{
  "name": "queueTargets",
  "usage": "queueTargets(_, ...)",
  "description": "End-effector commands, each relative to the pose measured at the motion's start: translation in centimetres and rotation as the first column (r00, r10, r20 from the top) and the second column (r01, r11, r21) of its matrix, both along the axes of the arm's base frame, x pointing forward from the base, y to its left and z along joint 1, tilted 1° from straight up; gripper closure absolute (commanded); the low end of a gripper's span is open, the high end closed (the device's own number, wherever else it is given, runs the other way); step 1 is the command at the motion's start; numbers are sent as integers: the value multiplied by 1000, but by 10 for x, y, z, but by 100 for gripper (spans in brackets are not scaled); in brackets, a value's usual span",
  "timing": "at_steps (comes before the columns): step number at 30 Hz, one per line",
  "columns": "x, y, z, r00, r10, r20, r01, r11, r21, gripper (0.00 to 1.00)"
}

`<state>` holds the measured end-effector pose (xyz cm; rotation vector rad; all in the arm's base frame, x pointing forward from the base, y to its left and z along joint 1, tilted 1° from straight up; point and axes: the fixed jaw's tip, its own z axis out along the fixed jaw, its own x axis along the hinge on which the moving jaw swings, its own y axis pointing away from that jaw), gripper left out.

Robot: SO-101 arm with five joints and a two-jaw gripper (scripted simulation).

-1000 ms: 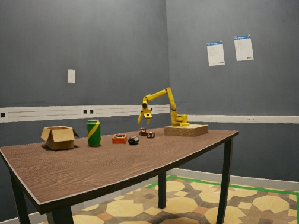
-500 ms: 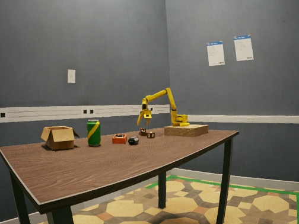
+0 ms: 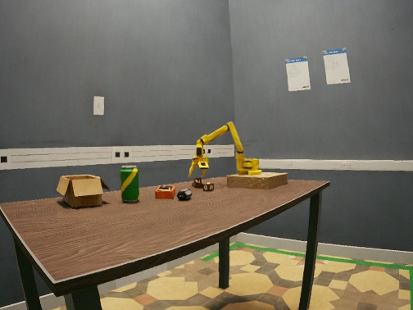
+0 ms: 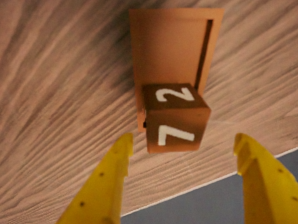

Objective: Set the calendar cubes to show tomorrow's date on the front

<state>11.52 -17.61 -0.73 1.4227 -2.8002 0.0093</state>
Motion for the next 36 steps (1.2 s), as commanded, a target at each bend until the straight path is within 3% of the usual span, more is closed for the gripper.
queueTargets(1, -3, 3, -10, 1000, 6, -11, -6, 1000, 19, 65)
queueTargets(14, -4, 4, -19, 1000, 6, -11, -6, 1000, 19, 65)
queueTargets(36, -2, 2, -19, 1000, 6, -11, -6, 1000, 19, 68)
